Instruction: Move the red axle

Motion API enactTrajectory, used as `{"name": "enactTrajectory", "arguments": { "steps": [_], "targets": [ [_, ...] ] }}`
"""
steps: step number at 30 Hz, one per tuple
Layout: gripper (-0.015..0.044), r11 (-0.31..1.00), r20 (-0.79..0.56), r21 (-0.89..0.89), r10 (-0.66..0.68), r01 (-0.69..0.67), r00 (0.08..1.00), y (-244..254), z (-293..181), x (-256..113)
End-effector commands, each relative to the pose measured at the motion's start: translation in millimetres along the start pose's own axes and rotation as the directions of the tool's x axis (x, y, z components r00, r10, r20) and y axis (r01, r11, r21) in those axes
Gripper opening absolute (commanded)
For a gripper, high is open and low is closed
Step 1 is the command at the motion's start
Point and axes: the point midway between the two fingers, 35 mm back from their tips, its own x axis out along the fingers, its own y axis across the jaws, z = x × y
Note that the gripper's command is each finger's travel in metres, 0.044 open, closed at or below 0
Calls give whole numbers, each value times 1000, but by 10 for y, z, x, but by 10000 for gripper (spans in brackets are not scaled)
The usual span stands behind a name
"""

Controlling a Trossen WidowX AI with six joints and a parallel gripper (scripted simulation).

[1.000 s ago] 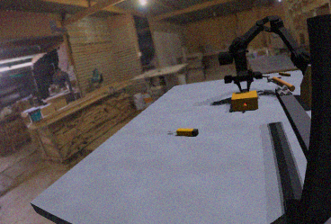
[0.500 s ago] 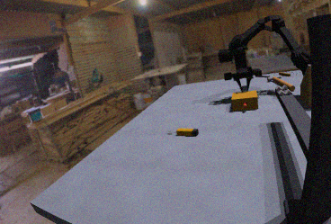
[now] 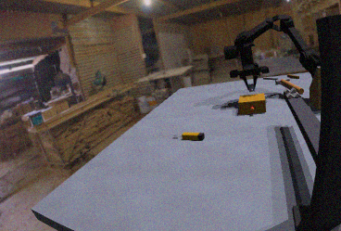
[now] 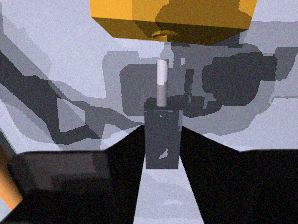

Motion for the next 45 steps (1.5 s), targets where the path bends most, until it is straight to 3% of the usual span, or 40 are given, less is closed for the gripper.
{"name": "enactTrajectory", "arguments": {
  "steps": [1, 26, 45],
  "targets": [
    [0, 1000, 0, 6, -2, 2, 1000, -11, -7, -65],
    [0, 1000, -2, 5, -1, 1, 1000, 160, 114, -344],
    [0, 1000, 2, 5, -2, 2, 1000, 172, 144, -108]
  ]
}}
